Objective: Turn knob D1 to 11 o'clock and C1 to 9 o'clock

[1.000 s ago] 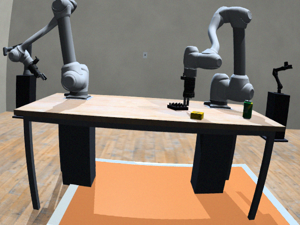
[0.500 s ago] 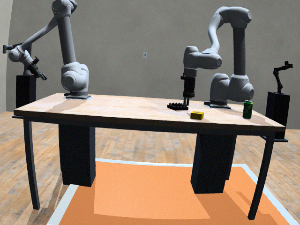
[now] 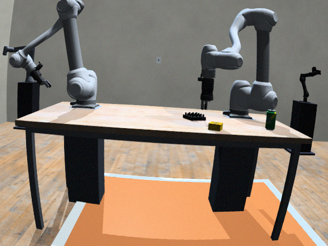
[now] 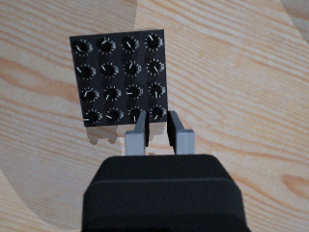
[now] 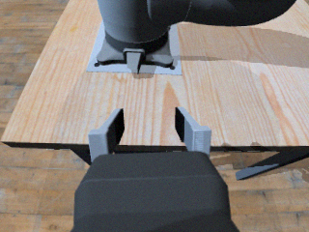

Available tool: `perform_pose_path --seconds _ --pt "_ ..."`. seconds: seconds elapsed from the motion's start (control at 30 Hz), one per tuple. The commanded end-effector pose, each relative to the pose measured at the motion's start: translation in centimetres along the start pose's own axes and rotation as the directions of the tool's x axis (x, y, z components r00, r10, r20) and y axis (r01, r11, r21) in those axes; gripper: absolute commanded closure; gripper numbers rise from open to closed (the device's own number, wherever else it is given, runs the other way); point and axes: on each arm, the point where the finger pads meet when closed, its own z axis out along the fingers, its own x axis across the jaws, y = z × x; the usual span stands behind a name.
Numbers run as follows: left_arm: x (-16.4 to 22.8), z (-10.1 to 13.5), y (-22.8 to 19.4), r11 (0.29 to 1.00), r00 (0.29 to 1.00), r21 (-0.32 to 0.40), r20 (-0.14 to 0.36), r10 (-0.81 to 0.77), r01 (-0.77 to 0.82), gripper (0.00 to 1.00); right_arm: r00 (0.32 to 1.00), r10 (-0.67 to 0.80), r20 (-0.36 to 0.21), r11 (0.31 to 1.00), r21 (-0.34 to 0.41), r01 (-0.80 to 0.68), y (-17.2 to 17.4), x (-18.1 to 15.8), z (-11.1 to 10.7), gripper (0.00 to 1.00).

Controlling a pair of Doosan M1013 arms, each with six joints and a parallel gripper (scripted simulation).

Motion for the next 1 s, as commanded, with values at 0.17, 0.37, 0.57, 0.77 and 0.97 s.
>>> perform_pose_path --seconds 0.17,0.37,0.57,0.77,0.97 --pt "-0.1 -0.1 -0.1 0.999 0.999 -0.001 0.001 -0.046 0.046 0.54 1.000 0.000 0.000 1.000 -0.001 0.000 0.0 0.0 0.0 0.00" --pt "-0.4 -0.4 -0.4 0.962 0.962 0.000 0.001 -0.274 0.274 0.54 1.000 0.000 0.000 1.000 -0.001 0.000 0.0 0.0 0.0 0.00" --pt "-0.6 -0.6 -0.5 0.894 0.894 0.000 0.001 -0.448 0.448 0.54 1.000 0.000 0.000 1.000 -0.001 0.000 0.0 0.0 0.0 0.00" --pt "-0.7 -0.8 -0.6 0.782 0.782 0.000 0.001 -0.623 0.623 0.54 1.000 0.000 0.000 1.000 -0.001 0.000 0.0 0.0 0.0 0.00" --pt "-0.8 -1.1 -0.6 0.635 0.635 0.000 0.001 -0.772 0.772 0.54 1.000 0.000 0.000 1.000 -0.001 0.000 0.0 0.0 0.0 0.00"
